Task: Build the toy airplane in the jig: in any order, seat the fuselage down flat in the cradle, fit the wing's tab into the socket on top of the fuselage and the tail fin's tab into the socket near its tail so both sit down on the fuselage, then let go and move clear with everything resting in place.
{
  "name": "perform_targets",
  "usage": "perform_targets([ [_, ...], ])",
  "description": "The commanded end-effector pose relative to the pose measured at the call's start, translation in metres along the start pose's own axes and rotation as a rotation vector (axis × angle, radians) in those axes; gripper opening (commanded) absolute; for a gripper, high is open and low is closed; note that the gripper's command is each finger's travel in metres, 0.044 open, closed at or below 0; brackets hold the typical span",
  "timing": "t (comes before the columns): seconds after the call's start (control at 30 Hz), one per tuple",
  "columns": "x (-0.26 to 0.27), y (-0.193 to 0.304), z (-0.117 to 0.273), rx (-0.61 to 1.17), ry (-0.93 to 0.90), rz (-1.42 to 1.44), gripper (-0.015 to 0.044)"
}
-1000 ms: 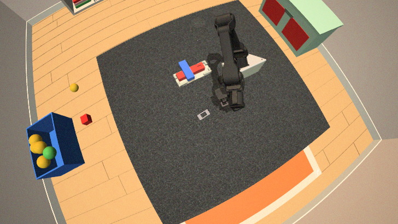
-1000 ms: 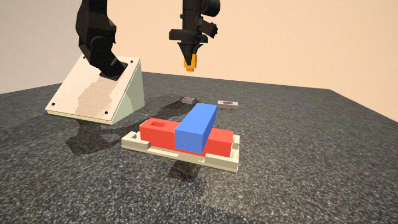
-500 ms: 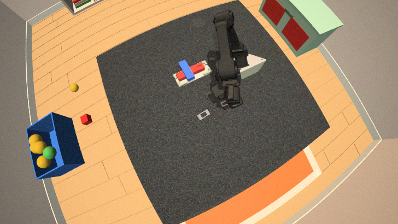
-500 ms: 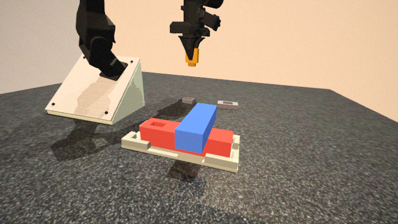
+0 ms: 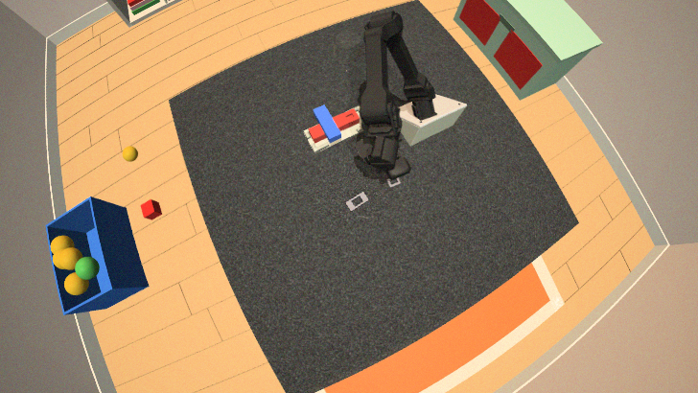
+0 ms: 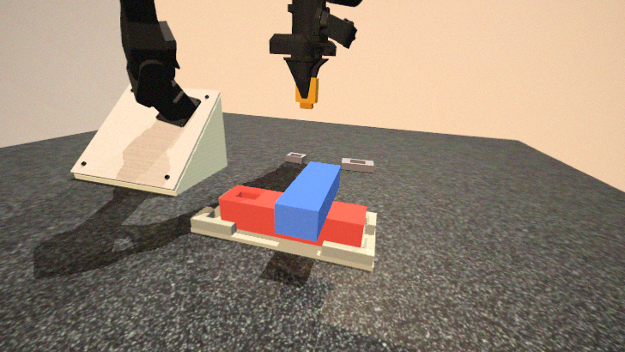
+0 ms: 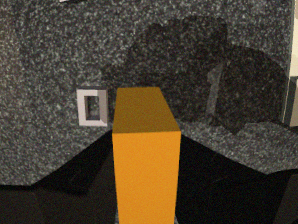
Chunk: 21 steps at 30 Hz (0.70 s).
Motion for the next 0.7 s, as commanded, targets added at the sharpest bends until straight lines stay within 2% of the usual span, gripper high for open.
perform_targets([
  [0.0, -0.014, -0.005, -0.001, -0.008, -0.01, -0.005, 0.0],
  [0.67, -0.078, -0.021, -0.009, -0.019, -0.024, 0.011, 0.0],
])
Point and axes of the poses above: the point midway between the two fingers, 35 mm back from their tips, its own z axis back along the fingers, its own x axis across the jaws, y = z × x, the point moved 3 cm from there along z, back along the fingers, and after that the axes turned 3 degrees about z, right-handed, at the moved point
